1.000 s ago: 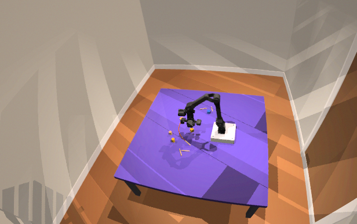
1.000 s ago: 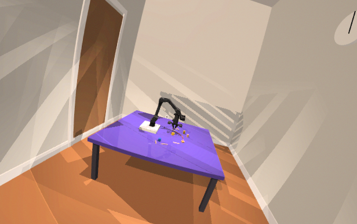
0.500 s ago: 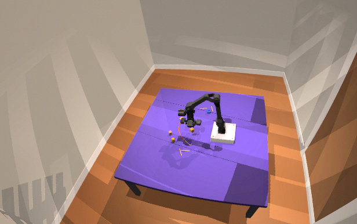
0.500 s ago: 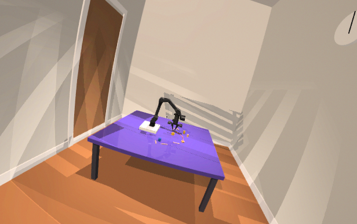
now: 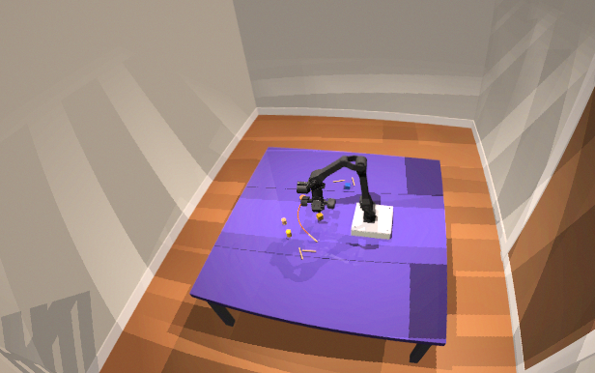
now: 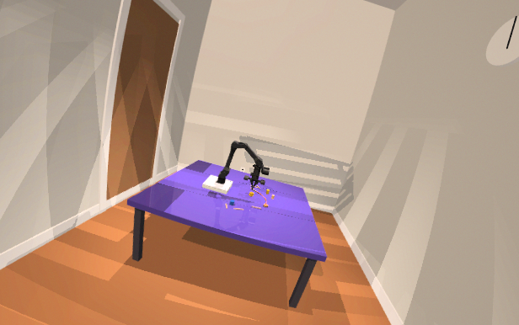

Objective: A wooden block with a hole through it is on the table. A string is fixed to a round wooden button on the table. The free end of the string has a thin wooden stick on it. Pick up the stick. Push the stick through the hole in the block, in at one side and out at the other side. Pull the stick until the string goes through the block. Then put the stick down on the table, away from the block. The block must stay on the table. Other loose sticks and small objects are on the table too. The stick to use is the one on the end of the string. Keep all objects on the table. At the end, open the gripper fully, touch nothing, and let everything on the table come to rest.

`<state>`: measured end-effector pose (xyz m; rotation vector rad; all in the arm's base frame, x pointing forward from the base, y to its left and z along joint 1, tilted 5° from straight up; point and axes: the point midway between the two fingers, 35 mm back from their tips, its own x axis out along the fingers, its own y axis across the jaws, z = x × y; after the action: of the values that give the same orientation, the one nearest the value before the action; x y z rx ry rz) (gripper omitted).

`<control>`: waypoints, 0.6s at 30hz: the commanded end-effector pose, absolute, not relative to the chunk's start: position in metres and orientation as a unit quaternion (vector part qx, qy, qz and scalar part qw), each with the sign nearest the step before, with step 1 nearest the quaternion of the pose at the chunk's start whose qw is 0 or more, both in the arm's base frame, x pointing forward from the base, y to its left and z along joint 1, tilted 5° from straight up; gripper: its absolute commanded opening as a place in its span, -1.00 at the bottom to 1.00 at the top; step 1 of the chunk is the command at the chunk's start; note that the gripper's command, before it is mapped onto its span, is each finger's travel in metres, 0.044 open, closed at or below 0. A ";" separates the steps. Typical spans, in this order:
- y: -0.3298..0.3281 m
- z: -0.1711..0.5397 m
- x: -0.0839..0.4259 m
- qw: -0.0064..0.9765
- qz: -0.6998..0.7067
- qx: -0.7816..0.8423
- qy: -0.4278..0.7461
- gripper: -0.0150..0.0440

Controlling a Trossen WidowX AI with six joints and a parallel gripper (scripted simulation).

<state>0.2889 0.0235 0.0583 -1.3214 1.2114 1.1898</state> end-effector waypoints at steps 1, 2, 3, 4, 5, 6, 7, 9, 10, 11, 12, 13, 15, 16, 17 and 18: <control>0.024 0.058 0.289 0.475 0.487 -0.540 0.495 -0.49; 0.024 0.058 0.289 0.475 0.487 -0.540 0.495 -0.49; 0.024 0.058 0.289 0.475 0.487 -0.540 0.495 -0.49; 0.026 0.058 0.290 0.470 0.491 -0.545 0.491 -0.40; 0.032 0.058 0.293 0.456 0.504 -0.557 0.477 -0.31; 0.044 0.058 0.298 0.430 0.525 -0.577 0.454 -0.22; 0.059 0.058 0.303 0.397 0.551 -0.601 0.422 -0.14; 0.091 0.056 0.311 0.324 0.596 -0.644 0.353 0.04; 0.108 0.055 0.314 0.286 0.616 -0.662 0.317 0.13; 0.125 0.054 0.316 0.247 0.633 -0.678 0.280 0.22; 0.138 0.053 0.317 0.216 0.645 -0.688 0.251 0.31; 0.146 0.052 0.317 0.198 0.652 -0.694 0.234 0.40; 0.149 0.052 0.317 0.192 0.654 -0.696 0.228 0.58; 0.149 0.052 0.317 0.192 0.654 -0.696 0.228 0.67; 0.149 0.052 0.317 0.192 0.654 -0.696 0.228 0.75; 0.149 0.052 0.317 0.192 0.654 -0.696 0.228 0.84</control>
<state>0.3142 0.1401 0.0517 -1.9011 0.7014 1.7833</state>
